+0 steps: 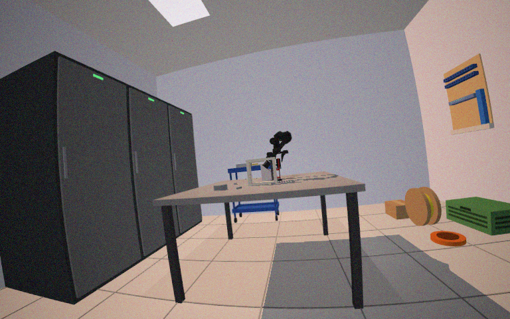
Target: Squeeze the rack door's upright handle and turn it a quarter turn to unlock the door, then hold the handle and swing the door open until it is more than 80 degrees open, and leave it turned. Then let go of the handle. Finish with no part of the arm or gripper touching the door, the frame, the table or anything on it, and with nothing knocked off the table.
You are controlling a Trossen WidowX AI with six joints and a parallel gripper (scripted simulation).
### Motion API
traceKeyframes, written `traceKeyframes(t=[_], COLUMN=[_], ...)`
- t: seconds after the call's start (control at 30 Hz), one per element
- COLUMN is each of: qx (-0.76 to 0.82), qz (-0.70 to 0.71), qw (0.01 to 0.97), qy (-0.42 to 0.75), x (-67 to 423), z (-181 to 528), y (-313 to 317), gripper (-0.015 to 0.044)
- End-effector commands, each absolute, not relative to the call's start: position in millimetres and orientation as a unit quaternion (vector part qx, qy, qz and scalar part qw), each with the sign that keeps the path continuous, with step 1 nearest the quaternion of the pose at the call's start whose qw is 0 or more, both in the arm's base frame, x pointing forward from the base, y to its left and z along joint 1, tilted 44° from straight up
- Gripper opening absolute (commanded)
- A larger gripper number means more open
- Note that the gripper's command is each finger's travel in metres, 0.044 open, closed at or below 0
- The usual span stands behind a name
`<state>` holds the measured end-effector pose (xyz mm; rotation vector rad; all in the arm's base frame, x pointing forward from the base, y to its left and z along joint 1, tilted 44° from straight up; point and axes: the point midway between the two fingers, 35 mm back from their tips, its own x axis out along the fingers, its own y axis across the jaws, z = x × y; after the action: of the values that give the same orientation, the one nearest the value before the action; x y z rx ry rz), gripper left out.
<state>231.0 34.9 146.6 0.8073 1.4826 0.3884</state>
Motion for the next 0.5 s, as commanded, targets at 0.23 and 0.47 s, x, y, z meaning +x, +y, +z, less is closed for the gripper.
traceKeyframes(t=[0.23,0.47], qx=[0.358,0.361], qz=[0.162,0.156], qw=[0.653,0.654], qy=[0.648,0.646], x=[231.0,229.7], z=[160.8,169.0], y=[21.1,13.2], gripper=[0.0284,0.0284])
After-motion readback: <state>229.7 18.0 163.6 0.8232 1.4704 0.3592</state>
